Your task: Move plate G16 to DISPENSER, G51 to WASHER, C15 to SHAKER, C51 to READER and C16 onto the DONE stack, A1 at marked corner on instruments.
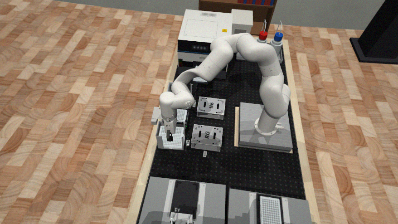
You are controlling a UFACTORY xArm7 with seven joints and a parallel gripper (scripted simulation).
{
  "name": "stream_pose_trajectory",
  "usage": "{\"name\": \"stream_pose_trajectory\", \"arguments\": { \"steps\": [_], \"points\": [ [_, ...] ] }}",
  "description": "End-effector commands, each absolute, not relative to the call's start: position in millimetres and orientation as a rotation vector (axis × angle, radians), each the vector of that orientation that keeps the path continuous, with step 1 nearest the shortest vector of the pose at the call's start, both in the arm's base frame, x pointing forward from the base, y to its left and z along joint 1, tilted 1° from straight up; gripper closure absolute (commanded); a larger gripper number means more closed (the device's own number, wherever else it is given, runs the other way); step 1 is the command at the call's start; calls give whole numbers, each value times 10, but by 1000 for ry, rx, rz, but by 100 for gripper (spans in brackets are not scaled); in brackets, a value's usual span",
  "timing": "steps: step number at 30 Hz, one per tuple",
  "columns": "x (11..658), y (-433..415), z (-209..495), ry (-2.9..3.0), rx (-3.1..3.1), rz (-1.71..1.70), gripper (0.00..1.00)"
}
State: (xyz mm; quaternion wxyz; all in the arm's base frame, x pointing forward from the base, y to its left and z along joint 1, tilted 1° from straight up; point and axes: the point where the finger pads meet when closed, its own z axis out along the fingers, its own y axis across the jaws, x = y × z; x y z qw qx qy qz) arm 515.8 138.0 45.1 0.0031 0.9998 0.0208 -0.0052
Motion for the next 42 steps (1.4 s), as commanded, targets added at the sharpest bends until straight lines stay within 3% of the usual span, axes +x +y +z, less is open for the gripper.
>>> {"name": "stream_pose_trajectory", "arguments": {
  "steps": [1,42],
  "points": [
    [5177,1386,507,65,3136,-8,100],
    [5179,1387,740,65,3136,-8,100]
  ]
}}
